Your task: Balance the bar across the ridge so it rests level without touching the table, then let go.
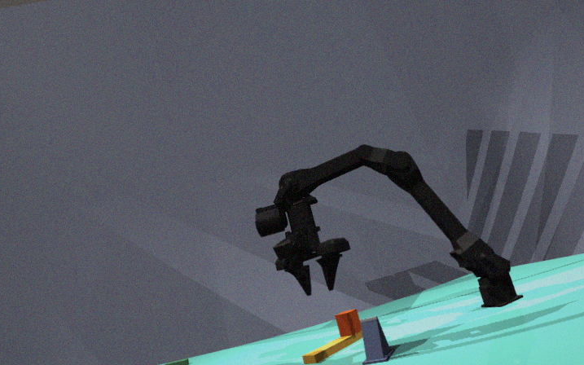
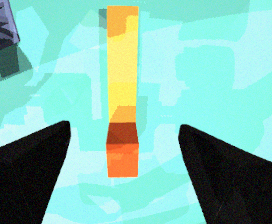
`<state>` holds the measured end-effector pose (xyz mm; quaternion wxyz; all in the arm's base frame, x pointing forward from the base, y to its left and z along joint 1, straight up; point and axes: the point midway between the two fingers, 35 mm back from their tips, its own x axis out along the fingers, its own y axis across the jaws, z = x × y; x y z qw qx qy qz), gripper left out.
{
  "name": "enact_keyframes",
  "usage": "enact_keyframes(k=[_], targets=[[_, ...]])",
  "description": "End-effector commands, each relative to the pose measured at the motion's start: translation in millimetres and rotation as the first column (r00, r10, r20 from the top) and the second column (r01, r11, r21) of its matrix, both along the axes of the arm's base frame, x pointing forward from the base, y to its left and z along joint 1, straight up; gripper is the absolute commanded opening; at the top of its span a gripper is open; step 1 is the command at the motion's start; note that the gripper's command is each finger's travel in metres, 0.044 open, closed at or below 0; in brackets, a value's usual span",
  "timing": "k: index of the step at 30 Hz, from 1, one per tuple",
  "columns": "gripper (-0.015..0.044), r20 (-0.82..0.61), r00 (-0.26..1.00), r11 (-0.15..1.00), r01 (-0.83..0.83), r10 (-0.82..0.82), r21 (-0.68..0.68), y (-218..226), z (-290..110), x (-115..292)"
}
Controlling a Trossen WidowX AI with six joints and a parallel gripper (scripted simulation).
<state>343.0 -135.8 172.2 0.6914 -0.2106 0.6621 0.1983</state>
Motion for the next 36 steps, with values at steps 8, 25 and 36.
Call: enact_keyframes(k=[8, 25, 36], targets=[[0.0315, -0.015, 0.999, 0.999, -0.041, 0.040, -0.010, -0.5, -15.3, -0.7], [0.0315, -0.014, 0.999, 0.999, -0.041, 0.041, -0.009, -0.7, -95.2, -0.5], [0.0315, -0.014, 0.999, 0.999, -0.041, 0.041, -0.009, -0.9, -108.7, 0.1]])
